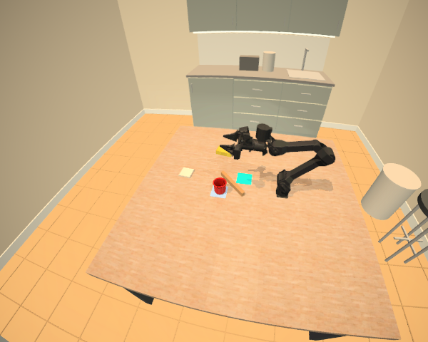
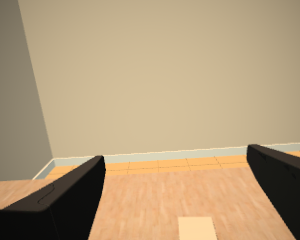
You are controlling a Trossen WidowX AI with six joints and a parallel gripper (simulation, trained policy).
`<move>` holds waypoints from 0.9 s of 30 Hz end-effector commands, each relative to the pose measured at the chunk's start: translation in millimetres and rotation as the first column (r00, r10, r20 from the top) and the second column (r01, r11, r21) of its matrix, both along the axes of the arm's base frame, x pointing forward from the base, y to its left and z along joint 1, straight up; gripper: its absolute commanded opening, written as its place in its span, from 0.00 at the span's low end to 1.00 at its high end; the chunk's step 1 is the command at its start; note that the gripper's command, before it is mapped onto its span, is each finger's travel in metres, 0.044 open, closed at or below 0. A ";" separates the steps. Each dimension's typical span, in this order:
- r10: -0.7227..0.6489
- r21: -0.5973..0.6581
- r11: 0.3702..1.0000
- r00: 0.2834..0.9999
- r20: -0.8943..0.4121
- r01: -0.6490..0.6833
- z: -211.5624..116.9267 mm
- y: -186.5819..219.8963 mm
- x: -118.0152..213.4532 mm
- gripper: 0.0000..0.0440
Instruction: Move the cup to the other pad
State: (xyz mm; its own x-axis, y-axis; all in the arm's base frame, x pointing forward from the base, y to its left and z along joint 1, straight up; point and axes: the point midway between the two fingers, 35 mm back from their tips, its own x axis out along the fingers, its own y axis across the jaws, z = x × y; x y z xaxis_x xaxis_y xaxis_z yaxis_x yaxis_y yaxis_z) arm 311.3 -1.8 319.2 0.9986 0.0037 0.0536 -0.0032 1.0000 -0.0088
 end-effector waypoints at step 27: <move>-0.013 0.116 0.993 0.982 -0.190 0.035 12.7 1.2 21.8 0.28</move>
